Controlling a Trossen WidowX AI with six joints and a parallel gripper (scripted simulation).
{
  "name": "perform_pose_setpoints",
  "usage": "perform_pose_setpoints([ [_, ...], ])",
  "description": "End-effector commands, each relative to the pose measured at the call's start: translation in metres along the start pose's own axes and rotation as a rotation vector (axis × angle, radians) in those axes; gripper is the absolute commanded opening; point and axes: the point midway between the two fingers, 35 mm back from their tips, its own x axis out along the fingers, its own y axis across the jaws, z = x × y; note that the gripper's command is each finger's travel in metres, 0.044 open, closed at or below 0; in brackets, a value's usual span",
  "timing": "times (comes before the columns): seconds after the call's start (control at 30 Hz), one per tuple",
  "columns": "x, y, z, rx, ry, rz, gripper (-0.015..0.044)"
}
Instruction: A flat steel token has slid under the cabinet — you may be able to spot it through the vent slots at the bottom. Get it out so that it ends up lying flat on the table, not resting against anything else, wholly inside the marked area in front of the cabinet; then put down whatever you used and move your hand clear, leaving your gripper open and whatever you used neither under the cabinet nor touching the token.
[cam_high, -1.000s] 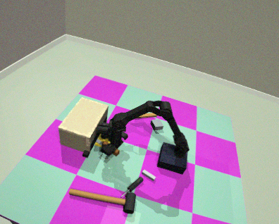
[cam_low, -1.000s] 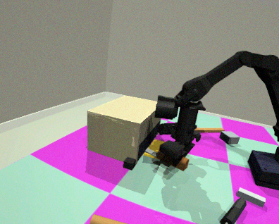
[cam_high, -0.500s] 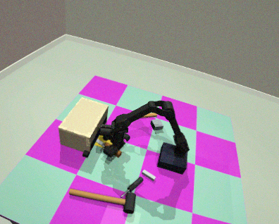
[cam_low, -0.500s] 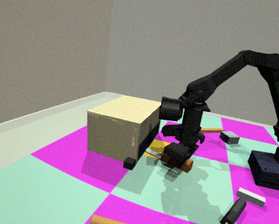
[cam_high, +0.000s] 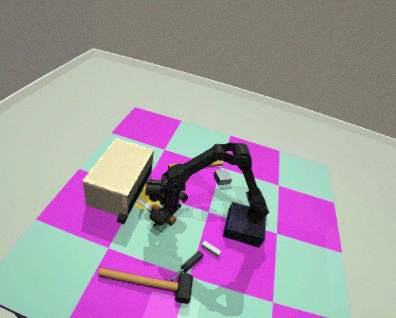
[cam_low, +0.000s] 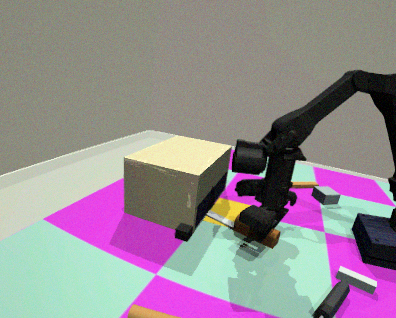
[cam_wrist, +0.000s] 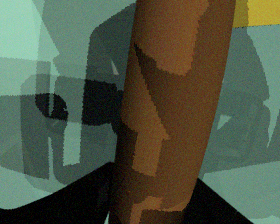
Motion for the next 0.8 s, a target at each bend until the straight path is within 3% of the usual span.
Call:
perform_pose_setpoints([
  [0.0,0.001,0.000,-0.007,0.003,0.001,-0.001,0.0000],
  [0.77,0.001,0.001,-0.036,0.003,0.004,-0.001,0.0000],
])
